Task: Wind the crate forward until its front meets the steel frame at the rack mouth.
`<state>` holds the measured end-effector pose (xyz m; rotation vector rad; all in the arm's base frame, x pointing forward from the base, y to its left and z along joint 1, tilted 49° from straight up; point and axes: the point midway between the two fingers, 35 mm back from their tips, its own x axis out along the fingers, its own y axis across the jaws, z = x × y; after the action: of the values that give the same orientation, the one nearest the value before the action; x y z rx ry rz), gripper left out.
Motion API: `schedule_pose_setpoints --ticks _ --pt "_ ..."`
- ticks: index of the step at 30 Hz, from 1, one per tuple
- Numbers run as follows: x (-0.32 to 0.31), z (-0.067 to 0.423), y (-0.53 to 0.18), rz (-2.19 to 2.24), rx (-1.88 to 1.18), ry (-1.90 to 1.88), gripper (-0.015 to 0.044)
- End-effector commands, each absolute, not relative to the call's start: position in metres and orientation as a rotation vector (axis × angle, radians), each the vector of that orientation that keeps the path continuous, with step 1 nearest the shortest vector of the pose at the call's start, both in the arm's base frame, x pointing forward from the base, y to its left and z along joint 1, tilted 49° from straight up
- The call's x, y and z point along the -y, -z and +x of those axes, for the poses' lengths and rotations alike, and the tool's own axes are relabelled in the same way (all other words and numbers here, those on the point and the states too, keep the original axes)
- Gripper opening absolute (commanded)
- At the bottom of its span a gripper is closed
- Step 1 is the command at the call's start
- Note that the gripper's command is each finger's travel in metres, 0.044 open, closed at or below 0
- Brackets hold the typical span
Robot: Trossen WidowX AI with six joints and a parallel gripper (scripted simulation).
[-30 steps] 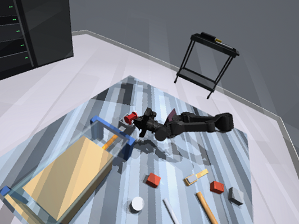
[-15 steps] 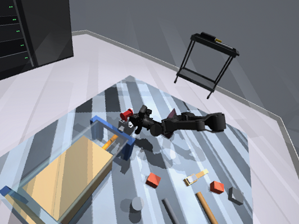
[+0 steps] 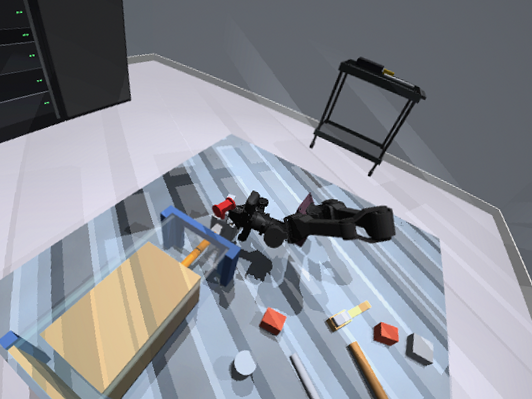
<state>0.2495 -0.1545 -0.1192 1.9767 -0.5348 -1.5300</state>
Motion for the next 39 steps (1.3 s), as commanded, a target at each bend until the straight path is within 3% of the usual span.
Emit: schedule_pose_setpoints --ticks 1,39 --pt "0.153 0.249 0.122 1.97 0.552 1.53 0.0" --pt "0.133 0.25 0.126 1.973 0.551 1.527 0.0"
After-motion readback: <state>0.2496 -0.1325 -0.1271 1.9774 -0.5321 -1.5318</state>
